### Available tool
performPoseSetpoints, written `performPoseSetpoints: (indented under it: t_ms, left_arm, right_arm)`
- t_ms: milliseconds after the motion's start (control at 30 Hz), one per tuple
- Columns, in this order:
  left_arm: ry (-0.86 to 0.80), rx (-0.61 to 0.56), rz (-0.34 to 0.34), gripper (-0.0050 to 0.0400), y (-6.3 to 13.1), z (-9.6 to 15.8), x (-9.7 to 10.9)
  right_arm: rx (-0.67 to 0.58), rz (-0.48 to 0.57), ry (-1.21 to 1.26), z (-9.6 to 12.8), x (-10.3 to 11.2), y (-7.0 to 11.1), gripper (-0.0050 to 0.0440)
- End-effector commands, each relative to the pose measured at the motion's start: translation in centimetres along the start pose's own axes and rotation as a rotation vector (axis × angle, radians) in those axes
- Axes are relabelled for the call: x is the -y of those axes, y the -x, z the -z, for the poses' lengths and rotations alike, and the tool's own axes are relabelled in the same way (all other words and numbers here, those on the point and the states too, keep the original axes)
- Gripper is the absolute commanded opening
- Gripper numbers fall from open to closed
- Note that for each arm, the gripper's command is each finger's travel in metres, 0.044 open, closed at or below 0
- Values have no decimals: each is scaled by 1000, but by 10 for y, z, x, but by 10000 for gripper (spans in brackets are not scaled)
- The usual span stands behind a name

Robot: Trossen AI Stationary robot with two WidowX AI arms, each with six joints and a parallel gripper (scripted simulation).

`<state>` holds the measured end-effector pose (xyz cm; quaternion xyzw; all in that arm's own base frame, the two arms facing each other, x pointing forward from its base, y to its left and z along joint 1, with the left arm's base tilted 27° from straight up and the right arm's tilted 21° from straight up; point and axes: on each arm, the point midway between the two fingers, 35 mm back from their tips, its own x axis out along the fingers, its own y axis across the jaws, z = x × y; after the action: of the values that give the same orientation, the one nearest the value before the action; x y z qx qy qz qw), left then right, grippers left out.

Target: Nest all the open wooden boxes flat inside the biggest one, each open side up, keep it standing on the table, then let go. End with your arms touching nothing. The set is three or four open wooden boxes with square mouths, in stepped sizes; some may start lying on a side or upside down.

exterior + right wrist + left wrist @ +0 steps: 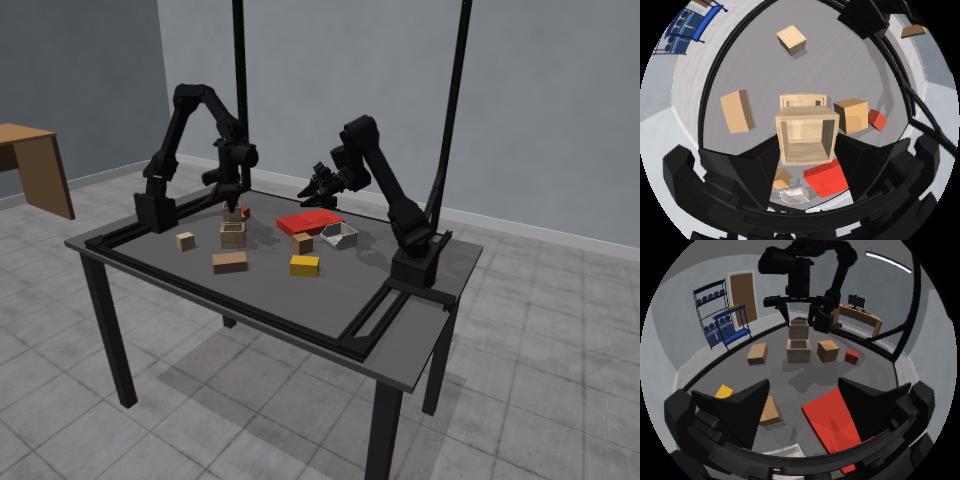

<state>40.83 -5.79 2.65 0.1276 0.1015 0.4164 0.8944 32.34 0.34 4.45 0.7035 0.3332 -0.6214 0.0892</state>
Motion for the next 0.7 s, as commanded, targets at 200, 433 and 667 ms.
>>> performPoseSetpoints:
  t_ms: [200, 433, 667]
  left_arm:
    - [-6, 0, -6, 400, 0, 2, -1]
    - [-6, 0, -6, 400, 0, 2, -1]
    - [-6, 0, -6, 400, 0, 2, -1]
  right_arm:
    - [5, 3, -6, -1, 0, -18, 0]
    - [5, 3, -6, -1, 0, -25, 0]
    - [5, 3, -6, -2, 0, -33, 0]
